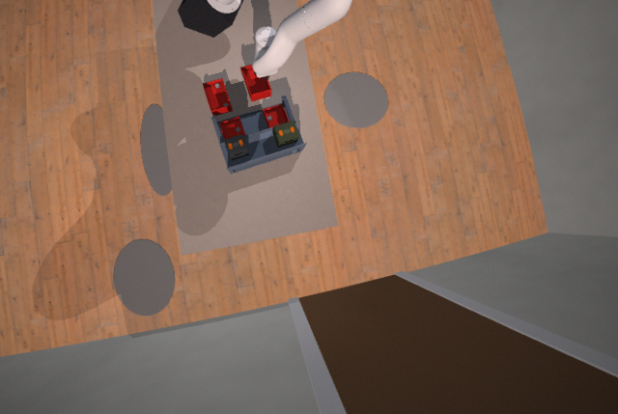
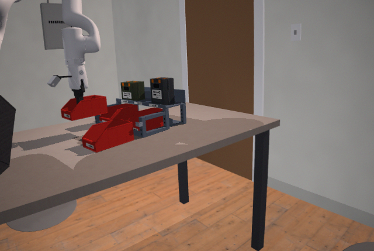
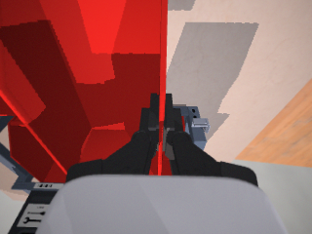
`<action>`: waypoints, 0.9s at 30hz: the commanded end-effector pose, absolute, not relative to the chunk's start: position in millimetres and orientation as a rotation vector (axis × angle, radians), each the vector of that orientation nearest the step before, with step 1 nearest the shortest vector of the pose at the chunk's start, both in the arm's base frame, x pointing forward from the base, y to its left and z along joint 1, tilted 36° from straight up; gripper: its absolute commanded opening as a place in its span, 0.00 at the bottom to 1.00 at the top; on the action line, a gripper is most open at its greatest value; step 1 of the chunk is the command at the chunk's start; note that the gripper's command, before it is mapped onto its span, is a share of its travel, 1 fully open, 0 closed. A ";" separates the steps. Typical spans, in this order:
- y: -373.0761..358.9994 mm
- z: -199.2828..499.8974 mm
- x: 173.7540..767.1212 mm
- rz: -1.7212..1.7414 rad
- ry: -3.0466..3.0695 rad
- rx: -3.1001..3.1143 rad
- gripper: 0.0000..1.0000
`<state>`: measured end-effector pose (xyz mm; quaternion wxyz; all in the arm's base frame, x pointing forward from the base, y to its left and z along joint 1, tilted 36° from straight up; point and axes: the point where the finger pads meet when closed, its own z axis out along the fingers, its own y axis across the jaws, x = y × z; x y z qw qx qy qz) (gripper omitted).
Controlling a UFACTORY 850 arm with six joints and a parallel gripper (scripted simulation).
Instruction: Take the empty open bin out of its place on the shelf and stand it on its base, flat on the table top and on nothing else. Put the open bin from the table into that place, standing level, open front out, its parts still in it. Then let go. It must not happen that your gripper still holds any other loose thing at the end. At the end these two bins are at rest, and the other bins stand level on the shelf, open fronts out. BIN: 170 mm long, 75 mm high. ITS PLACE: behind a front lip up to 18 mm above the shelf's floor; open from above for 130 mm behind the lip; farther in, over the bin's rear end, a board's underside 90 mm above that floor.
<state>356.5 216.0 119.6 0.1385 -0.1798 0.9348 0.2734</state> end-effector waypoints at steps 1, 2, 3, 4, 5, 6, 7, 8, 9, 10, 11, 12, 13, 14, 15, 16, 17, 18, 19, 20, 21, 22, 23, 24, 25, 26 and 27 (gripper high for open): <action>242.1 134.2 335.5 0.783 2.701 -0.517 0.00; 246.8 136.6 331.5 0.783 2.701 -0.517 0.00; 250.9 138.7 328.0 0.783 2.701 -0.517 0.00; 254.4 140.5 325.0 0.783 2.701 -0.517 0.00; 257.2 142.0 322.5 0.783 2.701 -0.517 0.00; 259.5 143.1 320.6 0.783 2.701 -0.517 0.00; 261.1 144.0 319.3 0.783 2.701 -0.517 0.00; 262.2 144.5 318.3 0.783 2.701 -0.517 0.00; 262.8 144.8 317.8 0.783 2.701 -0.517 0.00; 263.0 144.9 317.6 0.783 2.701 -0.517 0.00; 263.0 145.0 317.6 0.783 2.701 -0.517 0.00; 263.0 145.0 317.6 0.783 2.701 -0.517 0.00; 263.0 145.0 317.6 0.783 2.701 -0.517 0.00; 263.0 145.0 317.6 0.783 2.701 -0.517 0.00; 263.0 145.0 317.6 0.783 2.701 -0.517 0.00; 263.0 145.0 317.6 0.783 2.701 -0.517 0.00; 263.0 145.0 317.6 0.783 2.701 -0.517 0.00; 263.0 145.0 317.6 0.783 2.701 -0.517 0.00; 263.0 145.0 317.6 0.783 2.701 -0.517 0.00; 263.0 145.0 317.6 0.783 2.701 -0.517 0.00; 263.0 145.0 317.6 0.783 2.701 -0.517 0.00; 263.0 145.0 317.6 0.783 2.701 -0.517 0.00; 263.0 145.0 317.6 0.783 2.701 -0.517 0.00; 263.1 144.9 317.6 0.783 2.701 -0.517 0.00; 263.1 144.9 317.6 0.784 2.701 -0.517 0.00; 263.2 144.7 317.7 0.784 2.701 -0.517 0.00; 263.4 144.5 317.7 0.784 2.701 -0.517 0.00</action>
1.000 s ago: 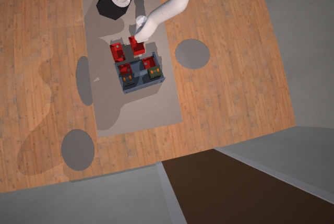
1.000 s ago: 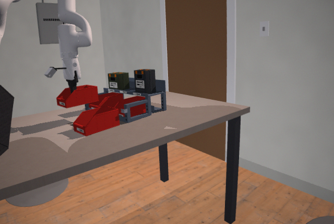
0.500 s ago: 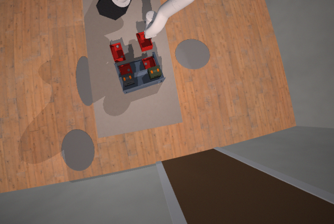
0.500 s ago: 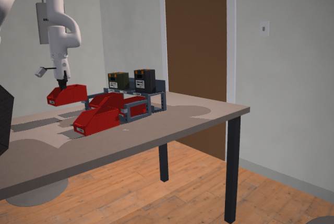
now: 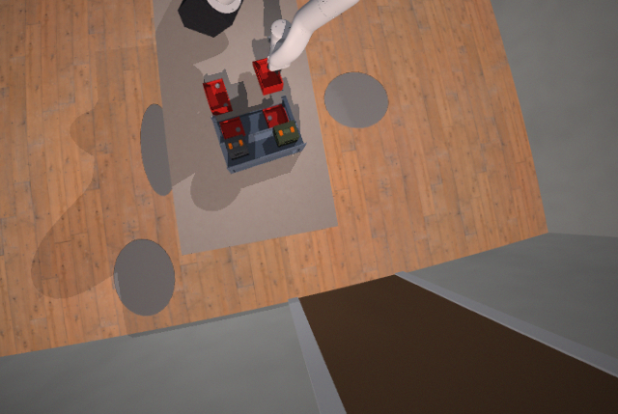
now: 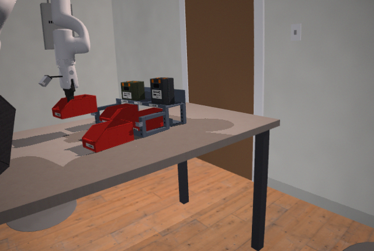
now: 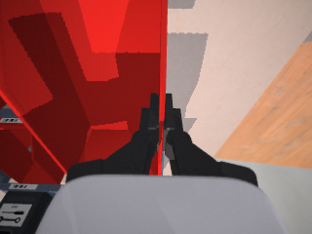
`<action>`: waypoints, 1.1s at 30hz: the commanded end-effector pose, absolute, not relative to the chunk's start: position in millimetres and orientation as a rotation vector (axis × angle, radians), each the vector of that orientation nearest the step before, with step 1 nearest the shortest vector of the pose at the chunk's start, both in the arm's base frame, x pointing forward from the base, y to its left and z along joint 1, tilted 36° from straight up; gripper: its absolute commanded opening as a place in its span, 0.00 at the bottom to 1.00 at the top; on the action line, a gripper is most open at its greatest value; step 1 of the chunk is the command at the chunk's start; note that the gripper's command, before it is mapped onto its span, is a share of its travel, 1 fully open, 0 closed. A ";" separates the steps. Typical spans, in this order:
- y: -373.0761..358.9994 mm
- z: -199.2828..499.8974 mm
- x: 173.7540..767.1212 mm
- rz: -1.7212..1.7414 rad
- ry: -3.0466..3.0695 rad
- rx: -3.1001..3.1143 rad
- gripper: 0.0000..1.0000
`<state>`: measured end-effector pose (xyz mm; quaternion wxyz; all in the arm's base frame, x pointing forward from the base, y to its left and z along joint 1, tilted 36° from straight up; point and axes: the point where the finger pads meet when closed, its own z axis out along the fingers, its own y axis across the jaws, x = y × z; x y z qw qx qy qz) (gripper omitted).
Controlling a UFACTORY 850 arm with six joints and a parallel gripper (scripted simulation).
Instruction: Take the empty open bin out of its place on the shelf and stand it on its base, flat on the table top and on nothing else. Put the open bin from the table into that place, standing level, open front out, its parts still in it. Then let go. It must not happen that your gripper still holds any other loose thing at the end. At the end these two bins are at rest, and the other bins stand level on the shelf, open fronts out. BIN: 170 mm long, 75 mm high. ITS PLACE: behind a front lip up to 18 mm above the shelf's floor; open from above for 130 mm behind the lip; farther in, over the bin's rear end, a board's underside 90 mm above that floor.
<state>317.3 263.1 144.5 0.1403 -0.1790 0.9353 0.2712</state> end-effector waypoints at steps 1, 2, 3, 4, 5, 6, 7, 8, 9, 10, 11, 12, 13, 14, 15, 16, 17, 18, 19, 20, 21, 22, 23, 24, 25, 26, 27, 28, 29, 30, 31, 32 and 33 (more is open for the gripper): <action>263.6 144.1 317.8 0.784 2.701 -0.517 0.00; 263.6 144.1 317.8 0.784 2.701 -0.517 0.00; 263.6 144.1 317.8 0.784 2.701 -0.517 0.00; 263.9 143.7 317.9 0.784 2.701 -0.517 0.00; 264.3 143.1 318.0 0.784 2.701 -0.517 0.00; 264.8 142.4 318.1 0.784 2.701 -0.517 0.00; 265.3 141.6 318.3 0.784 2.701 -0.517 0.00; 266.0 140.7 318.5 0.784 2.701 -0.517 0.00; 266.8 139.6 318.7 0.784 2.701 -0.517 0.00; 267.6 138.3 318.9 0.784 2.701 -0.517 0.00; 268.6 137.0 319.2 0.783 2.701 -0.517 0.00; 269.6 135.4 319.5 0.784 2.701 -0.517 0.00; 270.8 133.8 319.8 0.784 2.701 -0.517 0.00; 272.0 132.0 320.2 0.784 2.701 -0.517 0.00; 273.3 130.1 320.6 0.784 2.701 -0.517 0.00; 274.7 128.1 321.0 0.784 2.701 -0.517 0.00; 276.2 125.9 321.4 0.784 2.701 -0.517 0.00; 277.8 123.6 321.9 0.784 2.701 -0.517 0.00; 277.8 123.6 321.9 0.784 2.701 -0.517 0.00; 277.8 123.6 321.9 0.784 2.701 -0.517 0.00; 279.4 121.3 322.4 0.783 2.701 -0.517 0.00; 281.1 118.9 322.8 0.784 2.701 -0.517 0.00; 282.8 116.3 323.3 0.784 2.701 -0.517 0.00; 284.6 113.8 323.9 0.784 2.701 -0.517 0.00; 286.4 111.2 324.4 0.784 2.701 -0.517 0.00; 288.2 108.5 324.9 0.784 2.701 -0.517 0.00; 290.1 105.9 325.4 0.784 2.701 -0.517 0.00; 291.9 103.3 326.0 0.784 2.701 -0.517 0.00; 293.6 100.7 326.5 0.784 2.701 -0.517 0.00; 295.4 98.3 327.0 0.784 2.701 -0.517 0.00; 297.0 95.9 327.4 0.784 2.701 -0.517 0.00; 298.5 93.8 327.9 0.784 2.701 -0.517 0.00; 299.9 91.7 328.3 0.784 2.701 -0.517 0.00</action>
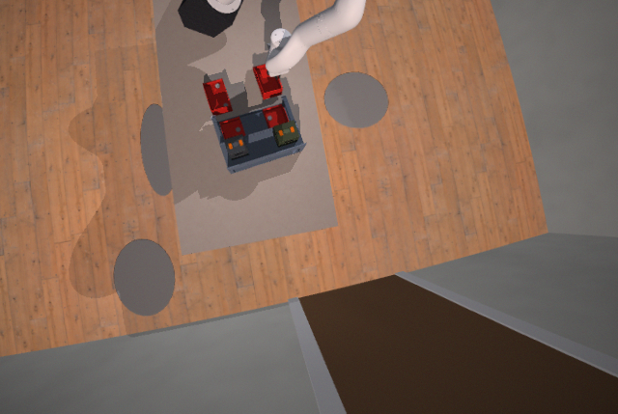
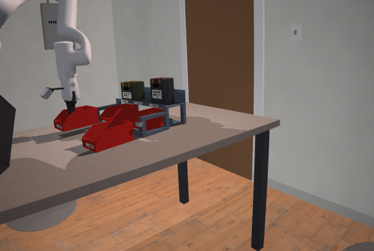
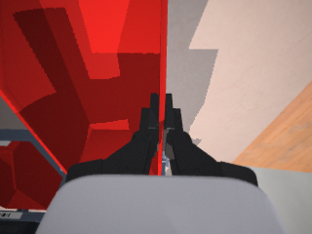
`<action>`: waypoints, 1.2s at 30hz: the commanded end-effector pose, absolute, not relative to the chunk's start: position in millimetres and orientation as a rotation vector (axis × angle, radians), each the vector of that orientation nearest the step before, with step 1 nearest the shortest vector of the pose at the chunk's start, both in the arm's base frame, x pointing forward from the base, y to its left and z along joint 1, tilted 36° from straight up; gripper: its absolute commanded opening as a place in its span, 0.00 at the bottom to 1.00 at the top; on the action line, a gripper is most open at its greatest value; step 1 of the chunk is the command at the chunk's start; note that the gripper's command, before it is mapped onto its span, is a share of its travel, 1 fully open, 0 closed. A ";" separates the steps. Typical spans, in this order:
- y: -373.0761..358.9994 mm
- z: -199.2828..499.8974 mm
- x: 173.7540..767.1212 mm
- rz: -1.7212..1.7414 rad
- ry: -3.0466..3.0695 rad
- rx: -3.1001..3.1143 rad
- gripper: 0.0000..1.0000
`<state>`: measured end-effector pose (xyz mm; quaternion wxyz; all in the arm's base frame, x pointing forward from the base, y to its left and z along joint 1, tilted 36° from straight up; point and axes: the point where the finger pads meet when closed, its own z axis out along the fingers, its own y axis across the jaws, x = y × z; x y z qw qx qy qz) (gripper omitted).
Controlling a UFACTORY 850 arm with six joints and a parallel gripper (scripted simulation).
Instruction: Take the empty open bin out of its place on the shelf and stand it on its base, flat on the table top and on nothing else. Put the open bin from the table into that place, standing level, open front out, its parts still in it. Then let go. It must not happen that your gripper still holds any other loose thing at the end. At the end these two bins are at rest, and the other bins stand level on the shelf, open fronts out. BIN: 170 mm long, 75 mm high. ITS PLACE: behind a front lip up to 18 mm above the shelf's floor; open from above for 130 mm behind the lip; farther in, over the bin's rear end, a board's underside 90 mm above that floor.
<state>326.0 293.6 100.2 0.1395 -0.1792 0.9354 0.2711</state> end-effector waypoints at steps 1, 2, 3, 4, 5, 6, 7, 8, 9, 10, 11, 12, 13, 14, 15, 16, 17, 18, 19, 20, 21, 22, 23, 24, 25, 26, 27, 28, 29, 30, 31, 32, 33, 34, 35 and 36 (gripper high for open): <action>301.1 89.9 328.7 0.784 2.701 -0.517 0.00; 302.3 88.3 329.0 0.784 2.701 -0.517 0.00; 302.3 88.3 329.0 0.784 2.701 -0.517 0.00; 302.3 88.3 329.0 0.784 2.701 -0.517 0.00; 303.3 86.8 329.3 0.784 2.701 -0.517 0.00; 304.2 85.5 329.5 0.783 2.701 -0.517 0.00; 304.9 84.5 329.8 0.784 2.701 -0.517 0.00; 305.5 83.6 329.9 0.784 2.701 -0.517 0.00; 306.0 82.9 330.1 0.784 2.701 -0.517 0.00; 306.4 82.4 330.2 0.784 2.701 -0.517 0.00; 306.6 82.0 330.2 0.784 2.701 -0.517 0.00; 306.8 81.8 330.3 0.783 2.701 -0.517 0.00; 306.9 81.6 330.3 0.783 2.701 -0.517 0.00; 306.9 81.6 330.3 0.783 2.701 -0.517 0.00; 306.9 81.6 330.3 0.783 2.701 -0.517 0.00; 306.9 81.6 330.3 0.783 2.701 -0.517 0.00; 306.9 81.6 330.3 0.783 2.701 -0.517 0.00; 306.9 81.6 330.3 0.783 2.701 -0.517 0.00; 306.9 81.6 330.3 0.783 2.701 -0.517 0.00; 306.9 81.6 330.3 0.783 2.701 -0.517 0.00; 306.9 81.6 330.3 0.783 2.701 -0.517 0.00; 306.9 81.6 330.3 0.783 2.701 -0.517 0.00; 306.9 81.6 330.3 0.783 2.701 -0.517 0.00; 306.9 81.6 330.3 0.783 2.701 -0.517 0.00; 306.9 81.6 330.3 0.783 2.701 -0.517 0.00; 306.9 81.6 330.3 0.783 2.701 -0.517 0.00; 306.9 81.6 330.3 0.783 2.701 -0.517 0.00; 306.9 81.5 330.3 0.783 2.701 -0.517 0.00; 307.0 81.4 330.4 0.783 2.701 -0.517 0.00; 307.2 81.2 330.4 0.784 2.701 -0.517 0.00; 307.4 80.9 330.5 0.784 2.701 -0.517 0.00; 307.6 80.5 330.5 0.784 2.701 -0.517 0.00; 307.9 80.0 330.6 0.784 2.701 -0.517 0.00; 308.3 79.4 330.7 0.784 2.701 -0.517 0.00; 308.6 78.9 330.9 0.783 2.701 -0.517 0.00; 309.0 78.3 331.0 0.783 2.701 -0.517 0.00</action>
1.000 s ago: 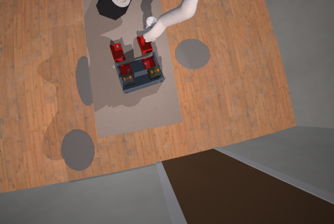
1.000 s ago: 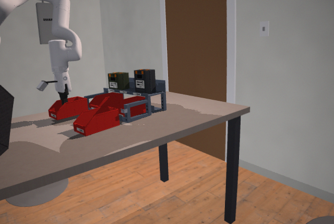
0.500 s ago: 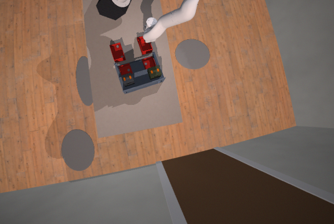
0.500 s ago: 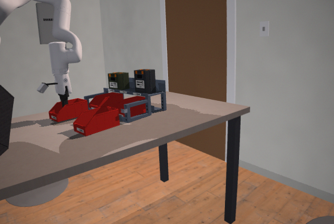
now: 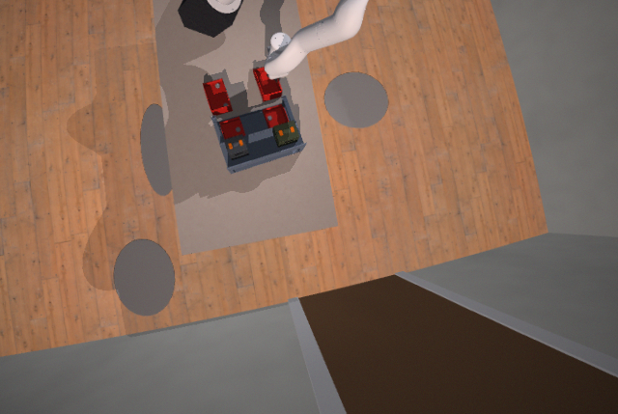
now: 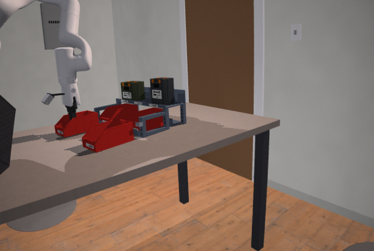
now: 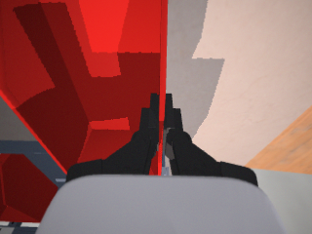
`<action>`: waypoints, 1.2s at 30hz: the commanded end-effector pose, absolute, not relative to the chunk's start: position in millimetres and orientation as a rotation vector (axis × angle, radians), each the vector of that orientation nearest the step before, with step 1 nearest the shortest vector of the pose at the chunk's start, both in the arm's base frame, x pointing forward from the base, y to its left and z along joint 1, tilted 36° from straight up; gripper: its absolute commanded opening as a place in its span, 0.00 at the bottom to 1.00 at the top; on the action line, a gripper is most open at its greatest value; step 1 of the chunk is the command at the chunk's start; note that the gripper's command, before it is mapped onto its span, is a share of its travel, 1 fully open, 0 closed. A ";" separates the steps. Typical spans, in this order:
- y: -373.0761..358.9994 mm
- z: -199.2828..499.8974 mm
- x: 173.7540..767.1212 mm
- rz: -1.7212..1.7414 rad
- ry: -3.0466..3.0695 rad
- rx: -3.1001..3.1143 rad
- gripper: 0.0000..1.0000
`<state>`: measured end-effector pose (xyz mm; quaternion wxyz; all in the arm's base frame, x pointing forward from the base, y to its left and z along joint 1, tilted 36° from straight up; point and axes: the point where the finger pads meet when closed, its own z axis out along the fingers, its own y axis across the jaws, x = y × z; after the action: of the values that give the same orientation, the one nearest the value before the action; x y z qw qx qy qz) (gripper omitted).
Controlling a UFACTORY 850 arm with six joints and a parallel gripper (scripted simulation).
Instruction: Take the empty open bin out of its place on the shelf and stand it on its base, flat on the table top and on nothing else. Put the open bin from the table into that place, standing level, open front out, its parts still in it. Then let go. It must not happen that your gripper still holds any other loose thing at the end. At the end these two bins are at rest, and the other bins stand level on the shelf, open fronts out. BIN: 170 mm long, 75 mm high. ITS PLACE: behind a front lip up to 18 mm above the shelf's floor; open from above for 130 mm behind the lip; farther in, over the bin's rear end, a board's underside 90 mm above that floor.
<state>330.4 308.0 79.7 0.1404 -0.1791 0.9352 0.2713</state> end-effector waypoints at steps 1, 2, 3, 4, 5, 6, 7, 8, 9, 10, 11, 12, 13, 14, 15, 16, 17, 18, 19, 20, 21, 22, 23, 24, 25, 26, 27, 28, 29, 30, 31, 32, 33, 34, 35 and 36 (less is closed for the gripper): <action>309.0 78.3 331.0 0.783 2.701 -0.517 0.00; 309.0 78.3 331.0 0.783 2.701 -0.517 0.00; 309.4 77.7 331.1 0.783 2.701 -0.517 0.00; 309.7 77.1 331.2 0.783 2.701 -0.517 0.00; 310.0 76.6 331.3 0.783 2.701 -0.517 0.00; 310.3 76.2 331.3 0.783 2.701 -0.517 0.00; 310.5 75.9 331.4 0.783 2.701 -0.517 0.00; 310.6 75.7 331.4 0.783 2.701 -0.517 0.00; 310.7 75.6 331.5 0.783 2.701 -0.517 0.00; 310.7 75.5 331.5 0.783 2.701 -0.517 0.00; 310.7 75.5 331.5 0.783 2.701 -0.517 0.00; 310.7 75.5 331.5 0.783 2.701 -0.517 0.00; 310.7 75.5 331.5 0.783 2.701 -0.517 0.00; 310.7 75.5 331.5 0.783 2.701 -0.517 0.00; 310.7 75.5 331.5 0.783 2.701 -0.517 0.00; 310.7 75.5 331.5 0.783 2.701 -0.517 0.00; 310.7 75.5 331.5 0.783 2.701 -0.517 0.00; 310.7 75.5 331.5 0.783 2.701 -0.517 0.00; 310.7 75.5 331.5 0.783 2.701 -0.517 0.00; 310.7 75.5 331.5 0.783 2.701 -0.517 0.00; 310.7 75.5 331.5 0.783 2.701 -0.517 0.00; 310.7 75.5 331.5 0.783 2.701 -0.517 0.00; 310.7 75.5 331.5 0.783 2.701 -0.517 0.26; 310.7 75.5 331.5 0.783 2.701 -0.517 0.26; 310.7 75.5 331.5 0.783 2.701 -0.517 0.26; 310.7 75.5 331.5 0.783 2.701 -0.517 0.26; 310.7 75.5 331.5 0.783 2.701 -0.517 0.26; 310.7 75.5 331.5 0.783 2.701 -0.517 0.26; 310.7 75.5 331.5 0.783 2.701 -0.517 0.26; 310.7 75.5 331.5 0.783 2.701 -0.517 0.26; 310.7 75.5 331.5 0.783 2.701 -0.517 0.26; 310.7 75.5 331.5 0.783 2.701 -0.517 0.26; 310.7 75.5 331.5 0.783 2.701 -0.517 0.26; 310.7 75.5 331.5 0.783 2.701 -0.517 0.26; 310.7 75.5 331.5 0.783 2.701 -0.517 0.26; 310.7 75.5 331.5 0.783 2.701 -0.517 0.26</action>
<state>331.2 310.7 75.3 0.1404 -0.1791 0.9352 0.2712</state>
